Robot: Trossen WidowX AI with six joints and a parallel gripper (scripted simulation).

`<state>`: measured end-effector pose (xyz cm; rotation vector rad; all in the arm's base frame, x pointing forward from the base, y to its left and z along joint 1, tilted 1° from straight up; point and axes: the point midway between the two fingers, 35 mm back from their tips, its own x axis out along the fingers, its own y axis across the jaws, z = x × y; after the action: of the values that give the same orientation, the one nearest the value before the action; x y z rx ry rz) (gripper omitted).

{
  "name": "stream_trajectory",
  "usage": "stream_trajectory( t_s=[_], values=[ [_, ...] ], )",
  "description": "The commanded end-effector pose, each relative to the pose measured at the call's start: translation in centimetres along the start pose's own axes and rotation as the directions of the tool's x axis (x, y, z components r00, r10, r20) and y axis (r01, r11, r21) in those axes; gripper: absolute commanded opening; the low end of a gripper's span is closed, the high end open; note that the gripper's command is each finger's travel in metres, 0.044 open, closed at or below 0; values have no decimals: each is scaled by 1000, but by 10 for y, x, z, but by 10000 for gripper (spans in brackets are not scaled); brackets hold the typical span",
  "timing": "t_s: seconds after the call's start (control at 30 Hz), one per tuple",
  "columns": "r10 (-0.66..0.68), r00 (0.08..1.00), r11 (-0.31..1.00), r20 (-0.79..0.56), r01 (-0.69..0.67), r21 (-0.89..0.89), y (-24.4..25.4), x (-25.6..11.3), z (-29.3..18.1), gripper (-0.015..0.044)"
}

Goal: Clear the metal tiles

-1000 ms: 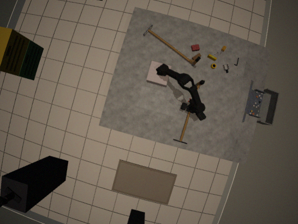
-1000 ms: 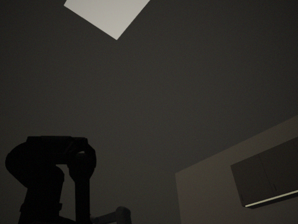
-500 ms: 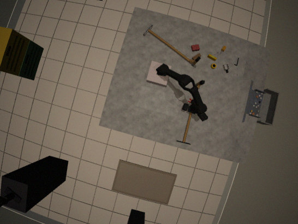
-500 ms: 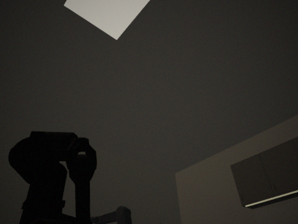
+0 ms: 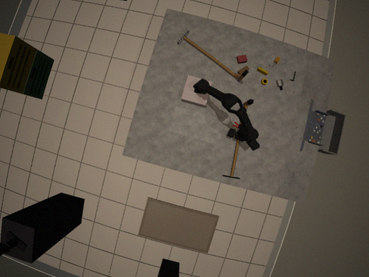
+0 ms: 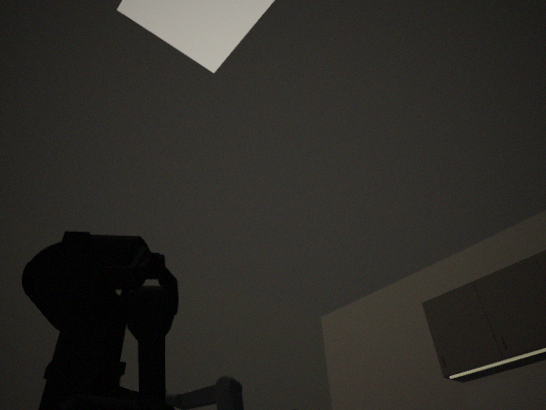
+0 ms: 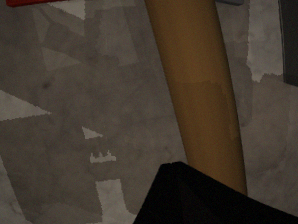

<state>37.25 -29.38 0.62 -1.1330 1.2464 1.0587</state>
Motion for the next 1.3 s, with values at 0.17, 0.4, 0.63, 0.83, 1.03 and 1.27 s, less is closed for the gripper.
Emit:
stream_trajectory(
  t_s=[0.17, 0.4, 0.63, 0.83, 1.03, 1.27],
  values=[
    [1, 1000, 1000, -1, -1, 2, -10, 3, 1, 0],
    [0, 1000, 1000, -1, 0, 2, -17, 3, 2, 0],
    [0, 1000, 1000, -1, 0, 2, -23, 3, 3, 0],
    [-1, 1000, 1000, 0, 1, 2, -29, 4, 5, 0],
    [-5, 1000, 1000, -3, 5, 2, -27, -17, 3, 0],
    [-5, 1000, 1000, -3, 5, 2, -27, -43, 3, 0]
  ],
)
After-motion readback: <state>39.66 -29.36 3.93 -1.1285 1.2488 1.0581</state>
